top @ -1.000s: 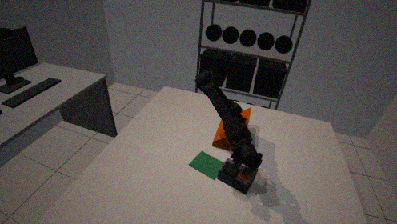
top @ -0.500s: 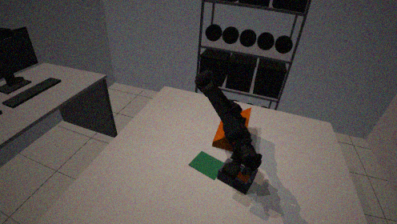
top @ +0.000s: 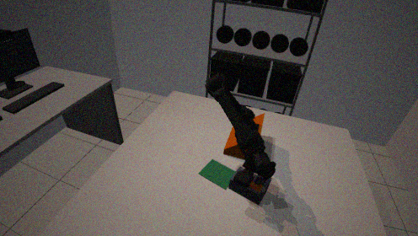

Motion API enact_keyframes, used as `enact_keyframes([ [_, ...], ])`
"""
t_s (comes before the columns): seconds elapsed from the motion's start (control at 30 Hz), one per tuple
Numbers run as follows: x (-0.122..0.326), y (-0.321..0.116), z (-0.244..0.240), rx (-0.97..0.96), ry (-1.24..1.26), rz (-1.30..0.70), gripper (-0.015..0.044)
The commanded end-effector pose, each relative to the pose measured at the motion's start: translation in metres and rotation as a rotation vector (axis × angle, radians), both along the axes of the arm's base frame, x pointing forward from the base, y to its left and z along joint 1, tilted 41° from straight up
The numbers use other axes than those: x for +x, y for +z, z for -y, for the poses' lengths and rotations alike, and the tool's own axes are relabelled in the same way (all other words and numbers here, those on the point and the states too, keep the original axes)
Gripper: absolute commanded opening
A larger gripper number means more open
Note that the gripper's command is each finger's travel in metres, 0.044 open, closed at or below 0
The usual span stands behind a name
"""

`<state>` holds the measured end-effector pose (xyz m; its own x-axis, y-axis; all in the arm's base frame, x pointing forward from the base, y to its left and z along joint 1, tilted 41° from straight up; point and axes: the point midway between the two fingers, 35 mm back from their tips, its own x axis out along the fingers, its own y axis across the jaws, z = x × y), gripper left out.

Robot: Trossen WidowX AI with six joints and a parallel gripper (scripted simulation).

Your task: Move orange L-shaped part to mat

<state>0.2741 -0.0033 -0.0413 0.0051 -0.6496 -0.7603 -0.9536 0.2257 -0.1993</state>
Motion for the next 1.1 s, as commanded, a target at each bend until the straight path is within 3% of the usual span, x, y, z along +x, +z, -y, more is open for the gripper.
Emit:
enact_keyframes([
  [0.0,0.001,0.003,-0.003,0.001,-0.002,0.004,0.0000],
  [1.07,-0.001,0.042,-0.036,-0.002,0.002,-0.002,0.0000],
])
